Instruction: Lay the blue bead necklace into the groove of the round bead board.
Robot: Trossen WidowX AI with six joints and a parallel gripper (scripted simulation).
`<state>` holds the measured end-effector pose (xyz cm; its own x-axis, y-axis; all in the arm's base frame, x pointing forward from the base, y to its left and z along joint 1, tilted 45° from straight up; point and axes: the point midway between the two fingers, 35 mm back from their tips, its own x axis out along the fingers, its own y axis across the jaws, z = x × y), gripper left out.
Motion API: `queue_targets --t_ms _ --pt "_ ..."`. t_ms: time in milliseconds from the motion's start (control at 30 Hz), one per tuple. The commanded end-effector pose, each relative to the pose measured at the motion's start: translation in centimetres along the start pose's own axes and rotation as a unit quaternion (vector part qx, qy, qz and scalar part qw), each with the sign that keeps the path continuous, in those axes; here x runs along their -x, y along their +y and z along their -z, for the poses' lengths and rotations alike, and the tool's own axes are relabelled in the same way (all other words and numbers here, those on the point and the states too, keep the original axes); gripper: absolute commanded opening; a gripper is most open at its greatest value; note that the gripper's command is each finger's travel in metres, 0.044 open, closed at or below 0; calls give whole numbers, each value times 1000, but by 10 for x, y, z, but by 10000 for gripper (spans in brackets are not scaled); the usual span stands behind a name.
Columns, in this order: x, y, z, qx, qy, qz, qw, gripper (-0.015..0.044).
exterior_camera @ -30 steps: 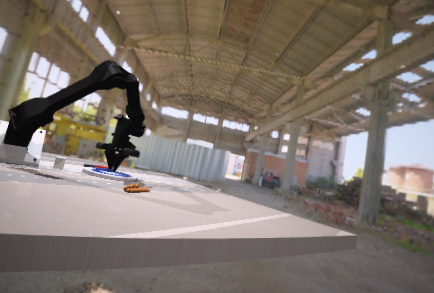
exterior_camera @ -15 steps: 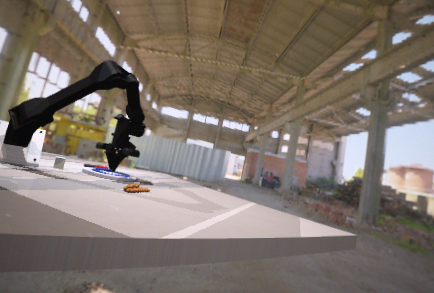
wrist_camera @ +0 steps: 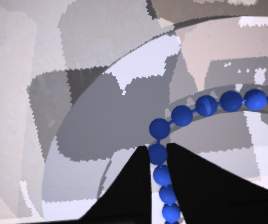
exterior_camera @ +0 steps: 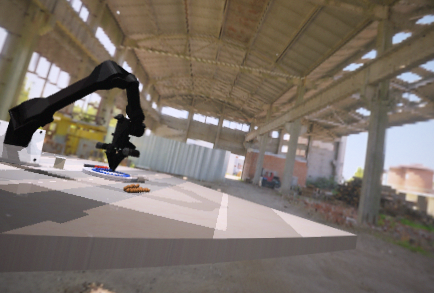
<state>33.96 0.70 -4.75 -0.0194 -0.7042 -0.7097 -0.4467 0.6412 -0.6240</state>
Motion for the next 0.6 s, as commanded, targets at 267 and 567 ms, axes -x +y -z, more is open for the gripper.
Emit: queue_targets --t_ms 267,567 --pt "6 2 -1 4 -1 2 1000 0" --pt "5 8 -4 4 -1 2 1000 0"
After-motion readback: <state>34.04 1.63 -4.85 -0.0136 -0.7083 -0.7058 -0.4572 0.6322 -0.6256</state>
